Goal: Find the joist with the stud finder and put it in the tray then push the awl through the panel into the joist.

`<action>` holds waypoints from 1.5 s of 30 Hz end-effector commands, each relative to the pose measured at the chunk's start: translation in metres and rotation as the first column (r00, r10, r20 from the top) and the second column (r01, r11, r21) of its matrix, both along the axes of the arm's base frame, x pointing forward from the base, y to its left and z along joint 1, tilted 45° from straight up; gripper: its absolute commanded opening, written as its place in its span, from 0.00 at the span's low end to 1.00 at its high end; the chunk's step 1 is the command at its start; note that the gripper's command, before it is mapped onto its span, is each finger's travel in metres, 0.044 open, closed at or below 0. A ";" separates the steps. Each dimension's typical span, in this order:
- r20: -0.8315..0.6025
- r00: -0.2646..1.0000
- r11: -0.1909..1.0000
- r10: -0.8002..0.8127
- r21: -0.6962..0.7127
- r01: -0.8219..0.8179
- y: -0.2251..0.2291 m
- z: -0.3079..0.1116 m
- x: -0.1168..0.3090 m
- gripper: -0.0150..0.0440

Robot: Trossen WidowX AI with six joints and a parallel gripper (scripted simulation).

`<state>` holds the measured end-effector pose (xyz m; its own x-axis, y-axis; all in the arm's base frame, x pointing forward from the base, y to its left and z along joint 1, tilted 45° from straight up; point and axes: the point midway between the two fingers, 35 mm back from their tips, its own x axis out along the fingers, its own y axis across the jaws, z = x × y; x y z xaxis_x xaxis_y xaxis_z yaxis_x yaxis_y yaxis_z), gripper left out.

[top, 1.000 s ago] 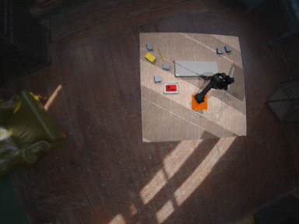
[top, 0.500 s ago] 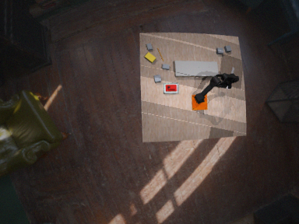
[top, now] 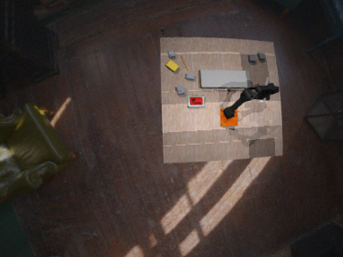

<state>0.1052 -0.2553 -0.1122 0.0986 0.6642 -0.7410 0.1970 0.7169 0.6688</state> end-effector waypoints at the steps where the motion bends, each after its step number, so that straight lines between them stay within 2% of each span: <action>1: 0.123 0.992 0.996 0.034 -0.086 -0.023 -0.011 -0.009 0.008 0.25; 12: 0.446 0.845 0.890 0.294 -0.451 -0.071 -0.049 -0.032 0.038 0.25; 17: 0.503 0.733 0.781 0.459 -0.622 -0.062 -0.067 -0.034 0.050 0.25; 22: 0.488 0.605 0.631 0.629 -0.775 -0.031 -0.084 -0.031 0.061 0.25; 28: 0.376 0.445 0.404 0.813 -0.914 0.035 -0.102 -0.021 0.072 0.25; 34: 0.173 0.296 0.141 0.939 -0.982 0.127 -0.115 -0.005 0.080 0.25; 39: -0.046 0.190 -0.088 0.981 -0.972 0.218 -0.121 0.011 0.085 0.25; 45: -0.336 0.093 -0.347 0.937 -0.875 0.337 -0.124 0.033 0.088 0.25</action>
<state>0.1927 -0.3768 -0.0946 0.8956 -0.1005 -0.4335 -0.4213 0.1220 -0.8987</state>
